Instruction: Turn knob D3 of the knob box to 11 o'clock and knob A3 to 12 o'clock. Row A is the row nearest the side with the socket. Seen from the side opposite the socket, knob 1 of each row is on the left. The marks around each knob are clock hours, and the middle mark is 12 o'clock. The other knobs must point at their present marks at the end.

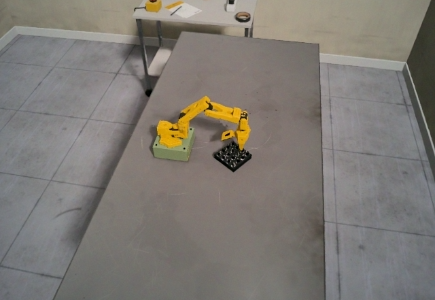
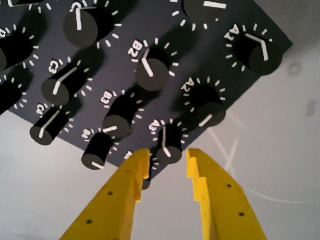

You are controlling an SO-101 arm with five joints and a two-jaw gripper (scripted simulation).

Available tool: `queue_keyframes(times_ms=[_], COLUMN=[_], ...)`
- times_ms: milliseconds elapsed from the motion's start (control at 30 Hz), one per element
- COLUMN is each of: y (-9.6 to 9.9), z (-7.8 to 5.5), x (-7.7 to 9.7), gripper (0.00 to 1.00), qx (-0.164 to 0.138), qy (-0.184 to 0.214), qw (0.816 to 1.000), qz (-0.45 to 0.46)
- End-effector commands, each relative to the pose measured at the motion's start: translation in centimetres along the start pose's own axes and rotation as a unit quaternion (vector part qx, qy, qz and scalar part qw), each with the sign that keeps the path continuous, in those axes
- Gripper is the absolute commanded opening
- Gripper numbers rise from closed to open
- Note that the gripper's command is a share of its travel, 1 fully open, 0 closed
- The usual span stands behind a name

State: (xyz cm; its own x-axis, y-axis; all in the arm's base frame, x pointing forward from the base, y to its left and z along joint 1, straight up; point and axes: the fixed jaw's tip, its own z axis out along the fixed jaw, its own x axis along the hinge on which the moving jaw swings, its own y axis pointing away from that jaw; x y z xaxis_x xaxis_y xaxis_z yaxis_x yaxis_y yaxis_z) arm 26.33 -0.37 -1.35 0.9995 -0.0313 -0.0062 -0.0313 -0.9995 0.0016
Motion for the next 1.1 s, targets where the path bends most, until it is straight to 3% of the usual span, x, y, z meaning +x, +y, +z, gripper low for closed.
queue_keyframes(times_ms=[0,1067], y=[0.01,-0.01], z=[-0.20,-1.05], x=[0.01,0.40], gripper=[0.10,0.10], qx=[0.001,0.001], qy=[0.005,0.005], qw=[1.000,1.000], qz=[-0.002,-0.002])
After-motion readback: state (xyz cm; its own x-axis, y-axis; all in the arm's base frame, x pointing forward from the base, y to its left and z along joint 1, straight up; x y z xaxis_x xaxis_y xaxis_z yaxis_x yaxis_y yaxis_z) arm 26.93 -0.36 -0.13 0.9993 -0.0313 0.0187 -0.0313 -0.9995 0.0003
